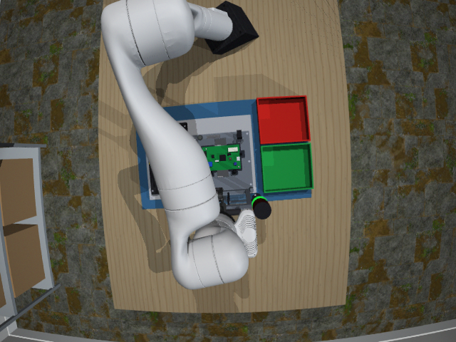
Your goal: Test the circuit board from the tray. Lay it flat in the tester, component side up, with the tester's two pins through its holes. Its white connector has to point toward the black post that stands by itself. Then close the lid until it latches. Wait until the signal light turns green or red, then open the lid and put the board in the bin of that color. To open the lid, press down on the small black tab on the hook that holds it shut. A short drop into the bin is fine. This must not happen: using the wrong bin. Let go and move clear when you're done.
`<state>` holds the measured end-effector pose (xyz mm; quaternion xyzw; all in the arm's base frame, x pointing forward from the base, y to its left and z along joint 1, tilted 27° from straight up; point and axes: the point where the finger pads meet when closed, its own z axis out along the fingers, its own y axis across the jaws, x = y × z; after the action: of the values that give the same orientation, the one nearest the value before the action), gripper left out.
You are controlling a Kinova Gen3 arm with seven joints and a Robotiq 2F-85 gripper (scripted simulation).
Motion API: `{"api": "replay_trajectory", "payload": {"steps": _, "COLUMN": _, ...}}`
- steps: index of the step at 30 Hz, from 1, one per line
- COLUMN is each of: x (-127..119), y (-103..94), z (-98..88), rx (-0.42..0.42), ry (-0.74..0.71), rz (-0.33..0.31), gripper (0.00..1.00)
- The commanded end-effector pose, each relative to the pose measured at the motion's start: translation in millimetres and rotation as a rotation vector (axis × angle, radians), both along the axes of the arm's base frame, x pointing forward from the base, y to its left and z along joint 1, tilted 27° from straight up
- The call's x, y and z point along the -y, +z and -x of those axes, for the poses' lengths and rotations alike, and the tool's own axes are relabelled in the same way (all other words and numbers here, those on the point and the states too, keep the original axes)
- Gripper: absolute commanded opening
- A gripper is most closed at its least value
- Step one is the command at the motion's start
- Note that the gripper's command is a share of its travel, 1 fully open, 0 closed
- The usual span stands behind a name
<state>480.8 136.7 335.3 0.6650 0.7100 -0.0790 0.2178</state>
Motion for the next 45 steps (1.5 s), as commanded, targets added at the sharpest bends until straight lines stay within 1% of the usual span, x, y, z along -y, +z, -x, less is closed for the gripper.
{"api": "replay_trajectory", "payload": {"steps": 1, "x": -0.4, "y": 0.6, "z": -0.1, "rx": 0.001, "ry": 0.001, "rz": -0.001, "gripper": 1.00}}
{"api": "replay_trajectory", "payload": {"steps": 13, "x": -0.4, "y": 0.5, "z": 0.4, "rx": 0.001, "ry": 0.001, "rz": -0.001, "gripper": 1.00}}
{"api": "replay_trajectory", "payload": {"steps": 19, "x": 0.6, "y": -1.1, "z": 9.2, "rx": 0.001, "ry": 0.001, "rz": -0.001, "gripper": 1.00}}
{"api": "replay_trajectory", "payload": {"steps": 23, "x": 2.1, "y": -3.8, "z": 23.6, "rx": 0.001, "ry": 0.001, "rz": -0.001, "gripper": 1.00}}
{"api": "replay_trajectory", "payload": {"steps": 27, "x": 4.3, "y": -7.5, "z": 44.2, "rx": 0.001, "ry": 0.001, "rz": -0.001, "gripper": 1.00}}
{"api": "replay_trajectory", "payload": {"steps": 29, "x": 4.3, "y": -7.5, "z": 44.2, "rx": 0.001, "ry": 0.001, "rz": -0.001, "gripper": 1.00}}
{"api": "replay_trajectory", "payload": {"steps": 39, "x": 10.8, "y": -18.4, "z": 103.9, "rx": 0.001, "ry": 0.001, "rz": -0.001, "gripper": 1.00}}
{"api": "replay_trajectory", "payload": {"steps": 43, "x": 12.5, "y": -21.3, "z": 120.2, "rx": 0.001, "ry": 0.001, "rz": -0.001, "gripper": 1.00}}
{"api": "replay_trajectory", "payload": {"steps": 45, "x": 12.8, "y": -21.8, "z": 122.9, "rx": 0.001, "ry": 0.001, "rz": -0.001, "gripper": 1.00}}
